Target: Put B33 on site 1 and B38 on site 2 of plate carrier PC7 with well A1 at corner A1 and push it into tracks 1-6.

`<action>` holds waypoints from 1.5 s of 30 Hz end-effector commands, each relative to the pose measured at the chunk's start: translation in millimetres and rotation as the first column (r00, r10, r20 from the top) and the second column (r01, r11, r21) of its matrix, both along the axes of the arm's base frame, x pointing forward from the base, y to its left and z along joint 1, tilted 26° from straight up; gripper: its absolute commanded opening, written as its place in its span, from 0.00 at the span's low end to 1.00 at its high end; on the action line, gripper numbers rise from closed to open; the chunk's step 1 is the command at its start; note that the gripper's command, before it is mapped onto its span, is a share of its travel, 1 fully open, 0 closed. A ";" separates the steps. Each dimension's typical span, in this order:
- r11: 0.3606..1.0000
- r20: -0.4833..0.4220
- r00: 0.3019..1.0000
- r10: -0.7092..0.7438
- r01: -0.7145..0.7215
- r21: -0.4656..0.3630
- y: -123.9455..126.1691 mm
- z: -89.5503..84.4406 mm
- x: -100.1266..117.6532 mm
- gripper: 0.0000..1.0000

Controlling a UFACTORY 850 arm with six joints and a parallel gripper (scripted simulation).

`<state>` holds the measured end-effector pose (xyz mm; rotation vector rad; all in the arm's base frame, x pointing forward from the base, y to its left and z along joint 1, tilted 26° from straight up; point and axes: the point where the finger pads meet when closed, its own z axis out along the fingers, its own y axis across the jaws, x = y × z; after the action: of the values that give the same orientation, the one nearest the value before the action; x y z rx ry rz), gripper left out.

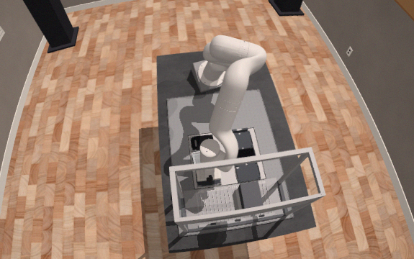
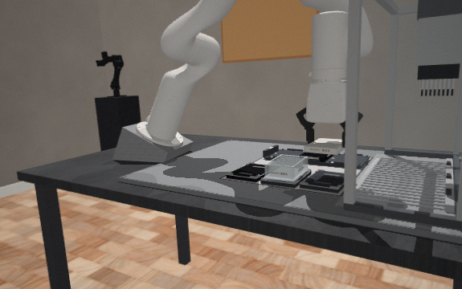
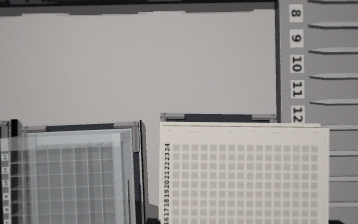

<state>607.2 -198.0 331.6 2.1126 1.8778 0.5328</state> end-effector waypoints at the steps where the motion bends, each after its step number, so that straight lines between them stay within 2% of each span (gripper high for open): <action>1: 1.000 0.002 1.000 0.000 0.000 -0.001 -0.5 6.6 -2.4 0.00; 17: 1.000 0.002 1.000 0.000 0.000 -0.001 -1.5 27.0 -12.4 0.00; 27: 1.000 0.002 1.000 0.000 0.000 -0.001 -1.5 27.0 -12.4 0.00; 45: 0.999 0.003 1.000 0.029 -0.029 -0.015 63.5 8.9 -55.3 0.00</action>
<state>559.1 -145.9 342.5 2.0791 1.9089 0.5262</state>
